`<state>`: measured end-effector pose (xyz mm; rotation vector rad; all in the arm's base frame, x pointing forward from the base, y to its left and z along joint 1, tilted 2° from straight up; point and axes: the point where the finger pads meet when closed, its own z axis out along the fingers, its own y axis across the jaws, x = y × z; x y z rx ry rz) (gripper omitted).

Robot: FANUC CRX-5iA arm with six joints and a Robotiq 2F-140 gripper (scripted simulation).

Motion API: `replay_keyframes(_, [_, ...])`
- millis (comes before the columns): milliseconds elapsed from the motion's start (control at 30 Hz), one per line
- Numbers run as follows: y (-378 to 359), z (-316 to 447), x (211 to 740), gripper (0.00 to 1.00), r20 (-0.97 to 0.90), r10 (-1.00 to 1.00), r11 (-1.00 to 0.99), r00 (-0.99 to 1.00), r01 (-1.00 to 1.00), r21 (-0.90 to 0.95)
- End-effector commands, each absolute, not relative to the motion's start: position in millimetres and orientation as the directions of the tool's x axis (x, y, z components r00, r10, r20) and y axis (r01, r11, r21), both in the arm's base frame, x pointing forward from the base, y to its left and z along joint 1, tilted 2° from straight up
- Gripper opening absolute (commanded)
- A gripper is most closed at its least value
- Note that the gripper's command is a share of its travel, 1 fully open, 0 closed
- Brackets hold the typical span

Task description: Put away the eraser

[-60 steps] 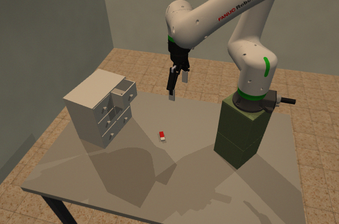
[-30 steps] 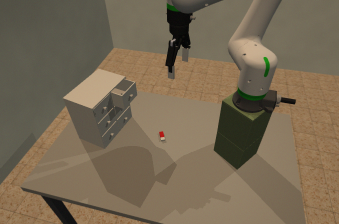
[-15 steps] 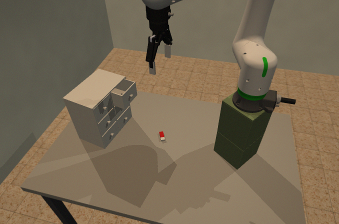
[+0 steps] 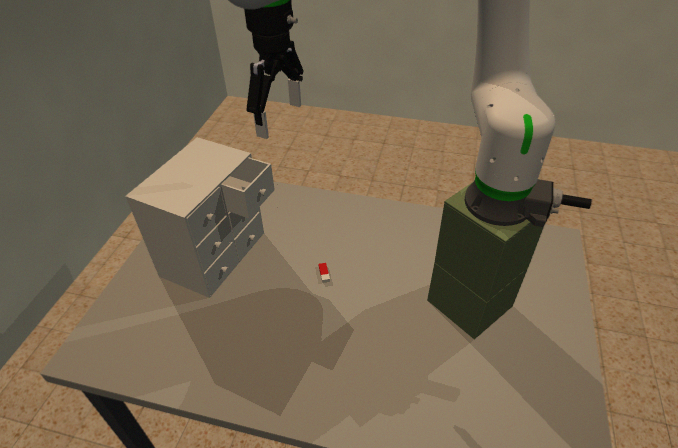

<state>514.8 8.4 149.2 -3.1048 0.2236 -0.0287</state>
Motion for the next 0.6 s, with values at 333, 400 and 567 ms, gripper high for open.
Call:
replay_keyframes(333, [7.6, 147.4, 515.5, 1.00, 0.013, -0.150, -0.988, 0.989, -0.149, -0.029])
replay_keyframes(400, [7.5, 147.3, 515.6, 1.00, 0.013, -0.153, -0.988, 0.988, -0.152, -0.028])
replay_keyframes(567, [7.5, 146.8, 516.0, 1.00, 0.012, -0.165, -0.986, 0.986, -0.165, -0.028])
